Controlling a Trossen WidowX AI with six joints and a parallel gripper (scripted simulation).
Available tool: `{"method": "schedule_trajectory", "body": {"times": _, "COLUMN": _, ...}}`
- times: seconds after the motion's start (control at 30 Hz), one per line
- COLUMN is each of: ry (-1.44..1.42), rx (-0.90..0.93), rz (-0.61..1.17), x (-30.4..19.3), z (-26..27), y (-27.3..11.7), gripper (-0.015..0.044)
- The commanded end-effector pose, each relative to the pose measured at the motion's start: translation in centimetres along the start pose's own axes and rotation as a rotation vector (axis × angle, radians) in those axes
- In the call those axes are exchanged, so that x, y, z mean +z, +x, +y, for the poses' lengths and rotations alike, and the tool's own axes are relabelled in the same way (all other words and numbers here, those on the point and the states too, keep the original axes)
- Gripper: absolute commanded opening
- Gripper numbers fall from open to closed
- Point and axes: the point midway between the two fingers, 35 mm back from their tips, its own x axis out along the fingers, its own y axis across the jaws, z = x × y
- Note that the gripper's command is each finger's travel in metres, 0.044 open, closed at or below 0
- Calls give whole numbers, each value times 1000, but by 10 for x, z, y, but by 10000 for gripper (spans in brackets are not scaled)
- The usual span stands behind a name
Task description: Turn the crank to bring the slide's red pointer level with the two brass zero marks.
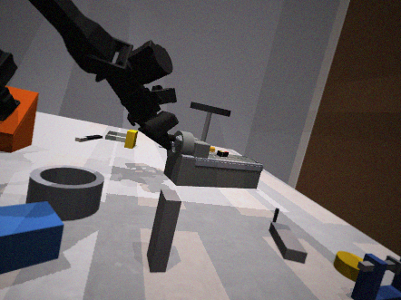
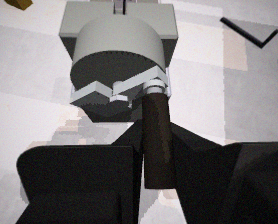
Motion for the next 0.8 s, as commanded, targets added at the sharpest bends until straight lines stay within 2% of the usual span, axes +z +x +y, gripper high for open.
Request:
{"method": "schedule_trajectory", "body": {"times": 0.0, "ry": 0, "rx": 0, "rz": 0, "x": 0, "z": 0, "y": 0, "gripper": 0}}
{"method": "schedule_trajectory", "body": {"times": 0.03, "ry": 0, "rx": 0, "rz": 0, "x": 0, "z": 0, "y": 0, "gripper": 0}}
{"method": "schedule_trajectory", "body": {"times": 0.6, "ry": 0, "rx": 0, "rz": 0, "x": 0, "z": 0, "y": 0, "gripper": 440}}
{"method": "schedule_trajectory", "body": {"times": 0.77, "ry": 1, "rx": 2, "rz": 0, "x": 15, "z": 0, "y": -13, "gripper": 440}}
